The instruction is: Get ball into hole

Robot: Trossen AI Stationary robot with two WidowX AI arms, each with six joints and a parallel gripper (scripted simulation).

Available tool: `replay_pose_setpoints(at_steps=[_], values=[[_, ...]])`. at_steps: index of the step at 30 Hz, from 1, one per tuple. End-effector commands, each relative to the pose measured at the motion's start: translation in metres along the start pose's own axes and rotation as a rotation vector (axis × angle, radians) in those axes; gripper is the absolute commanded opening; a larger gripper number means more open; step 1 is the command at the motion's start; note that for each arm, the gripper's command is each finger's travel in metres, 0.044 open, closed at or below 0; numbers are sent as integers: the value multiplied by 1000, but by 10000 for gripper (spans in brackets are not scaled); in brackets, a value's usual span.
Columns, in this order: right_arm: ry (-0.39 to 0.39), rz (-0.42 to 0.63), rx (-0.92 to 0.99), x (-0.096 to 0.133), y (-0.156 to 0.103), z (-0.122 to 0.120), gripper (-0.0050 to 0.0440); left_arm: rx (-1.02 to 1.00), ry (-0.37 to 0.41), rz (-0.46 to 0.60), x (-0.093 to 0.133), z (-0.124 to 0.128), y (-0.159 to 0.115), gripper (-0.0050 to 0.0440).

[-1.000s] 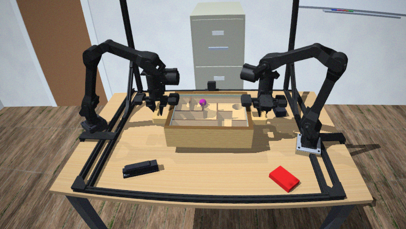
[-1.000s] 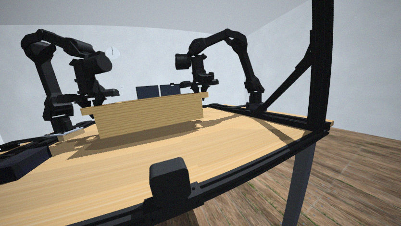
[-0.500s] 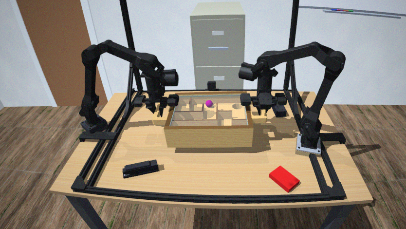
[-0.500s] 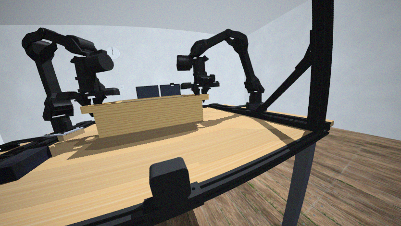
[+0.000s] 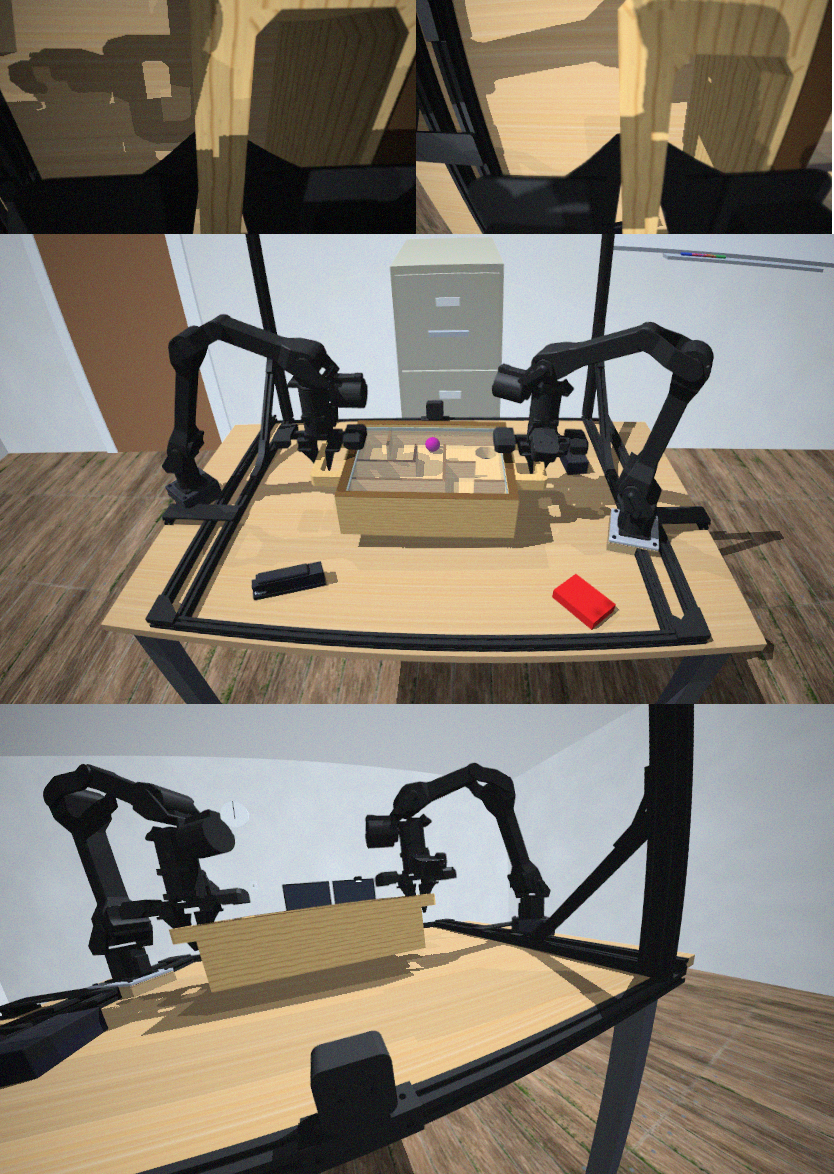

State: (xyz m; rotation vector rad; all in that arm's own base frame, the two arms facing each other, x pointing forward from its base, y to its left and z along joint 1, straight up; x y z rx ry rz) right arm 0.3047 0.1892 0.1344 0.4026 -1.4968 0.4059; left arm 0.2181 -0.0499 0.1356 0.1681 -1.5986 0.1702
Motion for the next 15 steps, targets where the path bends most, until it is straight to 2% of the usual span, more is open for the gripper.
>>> replay_pose_setpoints(at_steps=[1,15], values=[[9,-5,4,2,-1,-3,20,3,-10,7,-1,3,0,20],[-49,-26,5,-11,-3,2,20,4,48,27,12,-3,2,20]])
Point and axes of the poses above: on each arm, the point midway between the two fingers, 35 mm back from their tips, its own x axis back along the fingers, its own z axis across the jaws, y = z × x, the point moved 5 cm from there along x, back along the fingers, and after that the axes turned 5 degrees about -x, right-handed, at the moved point
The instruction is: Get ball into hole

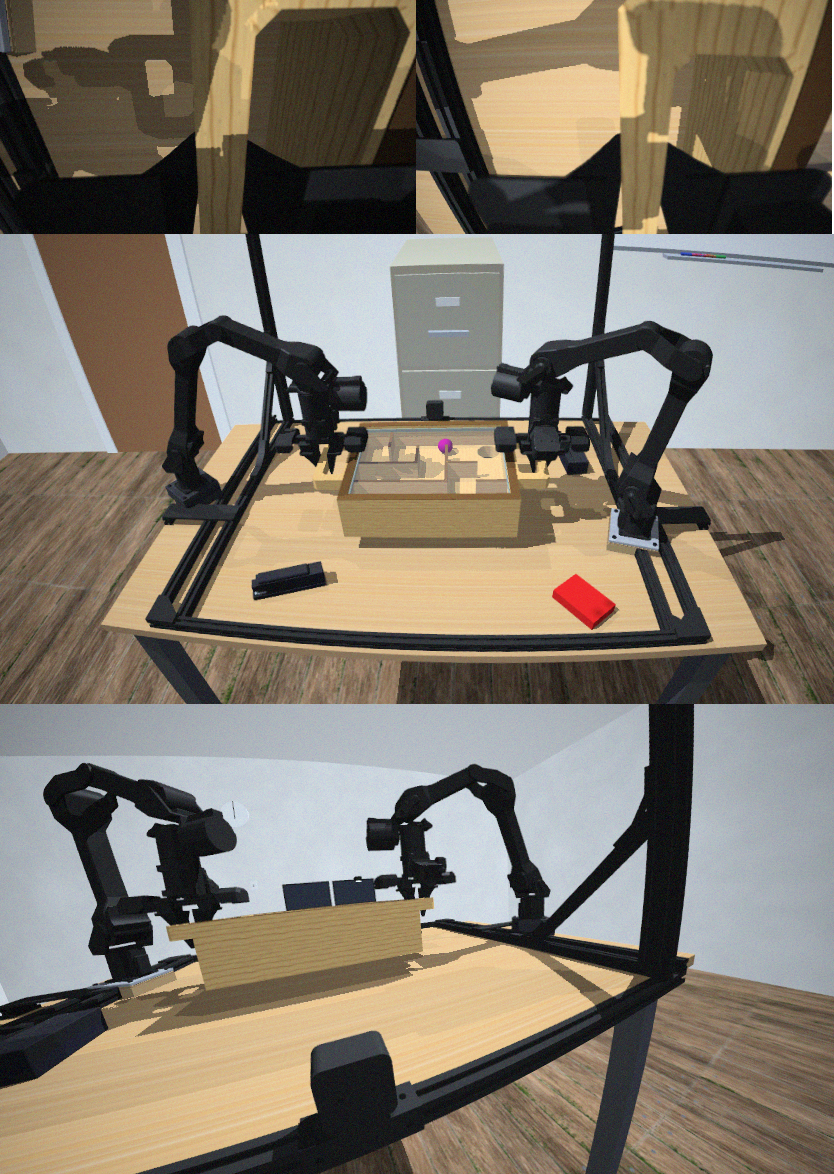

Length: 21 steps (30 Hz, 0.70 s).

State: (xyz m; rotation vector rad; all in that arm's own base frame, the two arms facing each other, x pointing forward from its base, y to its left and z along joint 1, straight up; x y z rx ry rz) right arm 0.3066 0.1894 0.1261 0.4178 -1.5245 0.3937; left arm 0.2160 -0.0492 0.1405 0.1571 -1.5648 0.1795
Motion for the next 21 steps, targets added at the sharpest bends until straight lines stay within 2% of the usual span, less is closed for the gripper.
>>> replay_pose_setpoints(at_steps=[1,7,21], values=[[-28,-20,5,-5,-2,5,20,4,23,22,9,-5,1,20],[-45,-10,5,-9,-1,7,20,4,41,12,13,-7,0,20],[24,43,5,7,4,1,20,4,-28,-41,-3,-1,-4,20]])
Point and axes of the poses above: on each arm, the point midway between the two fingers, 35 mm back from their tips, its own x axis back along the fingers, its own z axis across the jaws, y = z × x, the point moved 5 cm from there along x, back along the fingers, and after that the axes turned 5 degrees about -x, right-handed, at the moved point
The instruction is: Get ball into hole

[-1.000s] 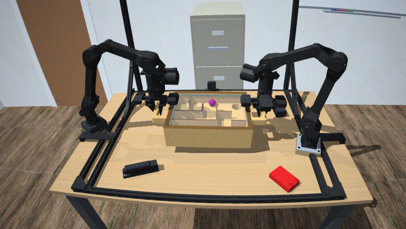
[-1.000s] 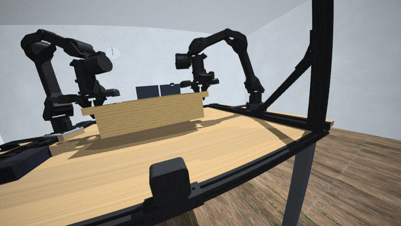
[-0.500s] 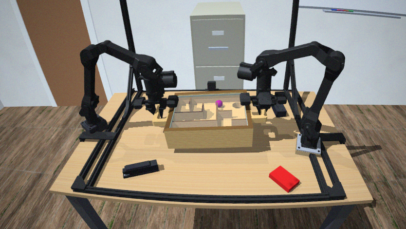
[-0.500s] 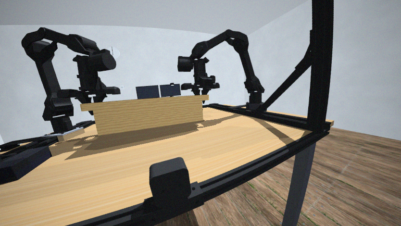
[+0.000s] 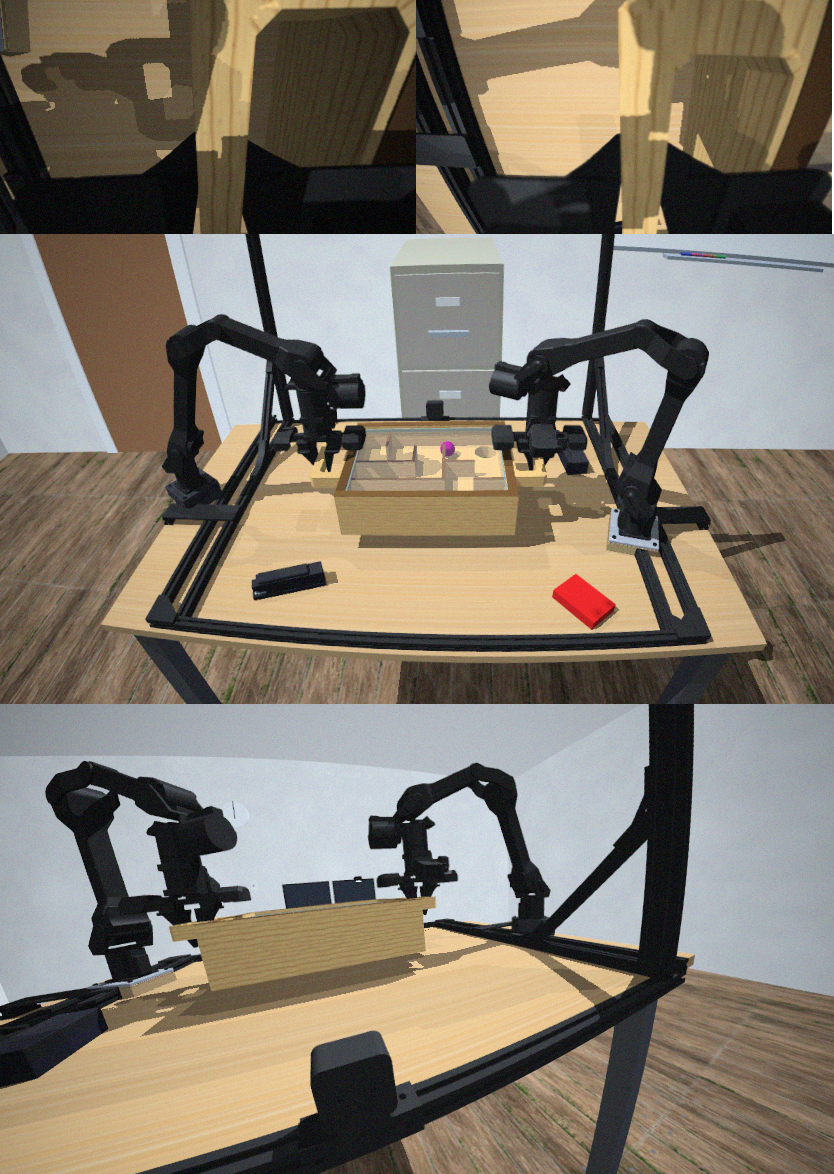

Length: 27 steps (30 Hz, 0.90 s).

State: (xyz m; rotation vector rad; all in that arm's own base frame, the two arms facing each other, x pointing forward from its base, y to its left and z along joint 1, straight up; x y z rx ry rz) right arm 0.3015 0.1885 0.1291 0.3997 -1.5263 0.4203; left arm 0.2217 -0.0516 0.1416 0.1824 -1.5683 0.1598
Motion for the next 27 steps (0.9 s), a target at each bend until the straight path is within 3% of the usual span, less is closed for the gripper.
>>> replay_pose_setpoints(at_steps=[1,9,16,27], values=[[27,17,0,6,2,-5,20,1,-29,-14,-6,5,-1,20],[38,-6,-1,8,0,-6,20,1,-40,8,-8,6,1,20],[-8,-61,0,-3,-5,-2,20,0,5,63,3,2,6,20],[-47,-21,-1,-11,-1,2,20,0,44,24,11,-2,3,20]])
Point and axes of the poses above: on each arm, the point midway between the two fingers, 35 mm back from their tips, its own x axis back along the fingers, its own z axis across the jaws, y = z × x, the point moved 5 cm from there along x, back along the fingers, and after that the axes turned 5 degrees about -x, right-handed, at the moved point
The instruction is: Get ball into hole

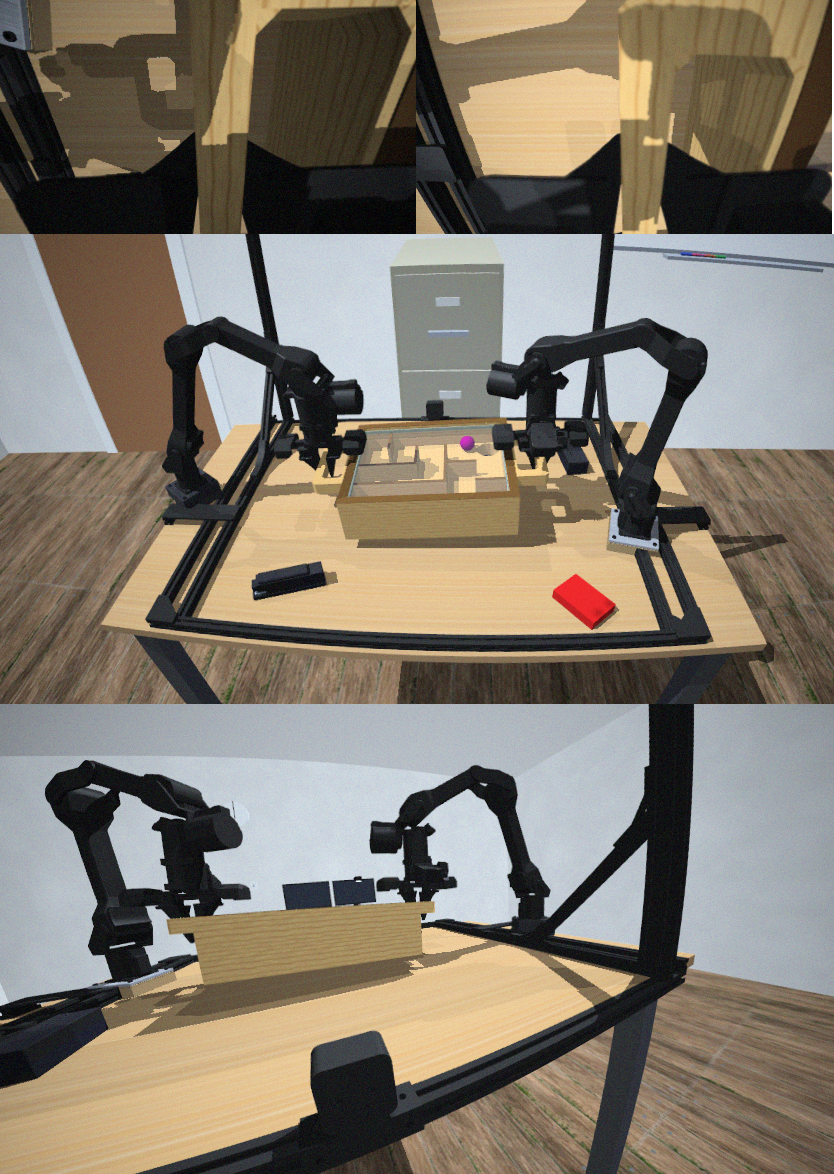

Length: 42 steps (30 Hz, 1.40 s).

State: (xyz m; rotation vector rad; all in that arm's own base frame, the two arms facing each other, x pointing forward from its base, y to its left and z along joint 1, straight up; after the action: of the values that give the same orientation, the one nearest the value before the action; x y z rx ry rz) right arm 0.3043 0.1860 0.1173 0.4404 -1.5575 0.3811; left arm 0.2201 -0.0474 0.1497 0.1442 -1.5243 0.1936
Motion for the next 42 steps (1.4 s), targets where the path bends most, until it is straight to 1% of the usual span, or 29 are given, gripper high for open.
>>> replay_pose_setpoints(at_steps=[1,5,9,13,15,16,26,32,40,42], values=[[1,26,1,2,3,2,20,2,-9,-24,1,-2,-3,20],[25,62,1,8,6,0,20,2,-33,-60,-5,0,-6,20],[47,73,1,13,8,-2,20,3,-56,-71,-10,2,-7,20],[76,28,0,19,4,-5,20,1,-84,-25,-15,4,-2,20],[76,28,0,19,4,-5,20,1,-84,-25,-15,4,-2,20],[79,10,-1,19,2,-6,20,0,-87,-8,-16,5,-1,20],[67,-12,-1,16,0,-4,20,0,-75,14,-12,4,1,20],[55,-7,-1,14,0,-3,20,0,-63,9,-10,3,1,20],[-4,58,1,1,6,3,20,2,-4,-55,2,-2,-6,20],[-4,64,1,1,6,3,20,2,-4,-62,2,-2,-6,20]])
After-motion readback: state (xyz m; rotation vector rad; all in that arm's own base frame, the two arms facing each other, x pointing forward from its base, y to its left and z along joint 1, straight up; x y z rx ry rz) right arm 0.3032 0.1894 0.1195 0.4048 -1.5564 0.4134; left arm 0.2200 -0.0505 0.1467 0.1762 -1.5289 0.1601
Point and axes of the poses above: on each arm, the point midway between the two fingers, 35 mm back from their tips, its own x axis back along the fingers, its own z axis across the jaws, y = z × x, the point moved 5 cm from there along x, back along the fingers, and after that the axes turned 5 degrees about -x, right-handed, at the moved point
